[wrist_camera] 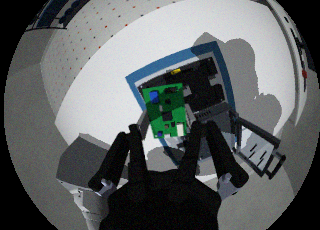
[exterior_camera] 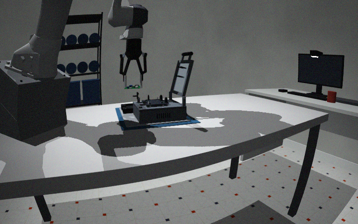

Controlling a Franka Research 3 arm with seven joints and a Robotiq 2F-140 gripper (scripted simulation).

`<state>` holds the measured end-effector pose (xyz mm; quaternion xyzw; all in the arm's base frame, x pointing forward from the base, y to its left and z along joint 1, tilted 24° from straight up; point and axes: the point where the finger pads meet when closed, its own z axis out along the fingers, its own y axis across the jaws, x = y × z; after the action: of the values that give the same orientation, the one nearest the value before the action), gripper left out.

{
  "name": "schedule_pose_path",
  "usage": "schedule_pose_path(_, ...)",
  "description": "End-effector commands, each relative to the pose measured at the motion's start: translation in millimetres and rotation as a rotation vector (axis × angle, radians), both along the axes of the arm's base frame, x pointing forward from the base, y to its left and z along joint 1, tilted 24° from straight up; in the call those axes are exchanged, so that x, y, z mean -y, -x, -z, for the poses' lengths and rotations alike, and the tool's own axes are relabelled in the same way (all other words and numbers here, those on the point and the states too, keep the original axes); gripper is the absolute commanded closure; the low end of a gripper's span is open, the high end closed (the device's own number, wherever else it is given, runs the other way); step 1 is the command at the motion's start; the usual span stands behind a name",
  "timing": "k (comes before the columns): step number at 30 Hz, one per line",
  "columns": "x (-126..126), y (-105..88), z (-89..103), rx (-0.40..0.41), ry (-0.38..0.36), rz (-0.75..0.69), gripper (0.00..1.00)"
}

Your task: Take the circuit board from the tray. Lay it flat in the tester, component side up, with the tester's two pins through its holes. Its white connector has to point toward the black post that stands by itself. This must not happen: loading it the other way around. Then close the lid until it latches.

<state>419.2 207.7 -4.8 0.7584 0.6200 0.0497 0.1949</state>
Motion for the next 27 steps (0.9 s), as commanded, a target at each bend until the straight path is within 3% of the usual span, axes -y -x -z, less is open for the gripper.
schedule_pose_path(1, -1.5, -0.6, -0.9, 0.039, -0.043, 0.113, 0.54)
schedule_pose_path(27, -1.5, -0.6, -0.9, 0.140, -0.184, 0.514, 0.54)
